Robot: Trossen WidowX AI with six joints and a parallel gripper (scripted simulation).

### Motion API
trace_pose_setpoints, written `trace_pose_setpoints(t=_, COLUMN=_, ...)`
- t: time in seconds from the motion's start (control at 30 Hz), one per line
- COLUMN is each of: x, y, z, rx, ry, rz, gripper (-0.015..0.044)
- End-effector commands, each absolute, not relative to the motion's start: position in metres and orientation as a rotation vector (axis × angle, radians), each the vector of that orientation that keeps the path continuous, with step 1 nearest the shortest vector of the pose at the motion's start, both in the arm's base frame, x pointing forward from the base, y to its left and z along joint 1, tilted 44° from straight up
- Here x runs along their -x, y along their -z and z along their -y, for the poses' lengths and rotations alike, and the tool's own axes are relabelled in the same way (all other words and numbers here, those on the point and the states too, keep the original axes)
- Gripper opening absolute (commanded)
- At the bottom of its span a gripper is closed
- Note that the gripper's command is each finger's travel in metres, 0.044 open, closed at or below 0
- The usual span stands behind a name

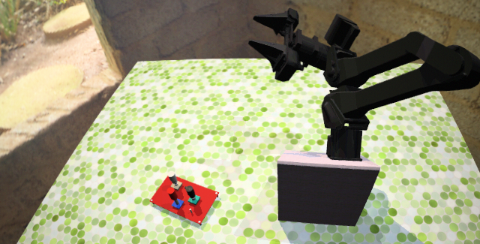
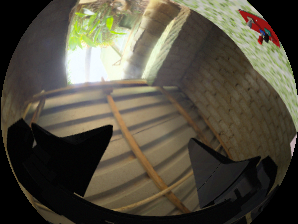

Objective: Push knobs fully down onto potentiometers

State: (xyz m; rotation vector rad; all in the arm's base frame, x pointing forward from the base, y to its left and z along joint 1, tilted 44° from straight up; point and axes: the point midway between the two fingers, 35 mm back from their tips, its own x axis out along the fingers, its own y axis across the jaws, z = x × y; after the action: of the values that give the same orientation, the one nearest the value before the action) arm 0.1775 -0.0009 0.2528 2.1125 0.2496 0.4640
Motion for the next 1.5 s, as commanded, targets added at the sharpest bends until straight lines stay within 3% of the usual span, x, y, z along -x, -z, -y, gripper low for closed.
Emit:
trace_pose_setpoints(t=0.0, x=-0.178, y=-0.253, z=0.001, rx=-2.113, ry=-0.464, rz=-0.248, gripper=0.0374)
trace_pose_setpoints(t=0.47, x=-0.201, y=-0.268, z=0.024, rx=-2.124, ry=-0.421, rz=-0.163, gripper=0.0006)
trace_pose_setpoints(t=1.47, x=-0.271, y=-0.253, z=0.067, rx=-2.053, ry=-0.09, rz=-0.094, gripper=0.0)
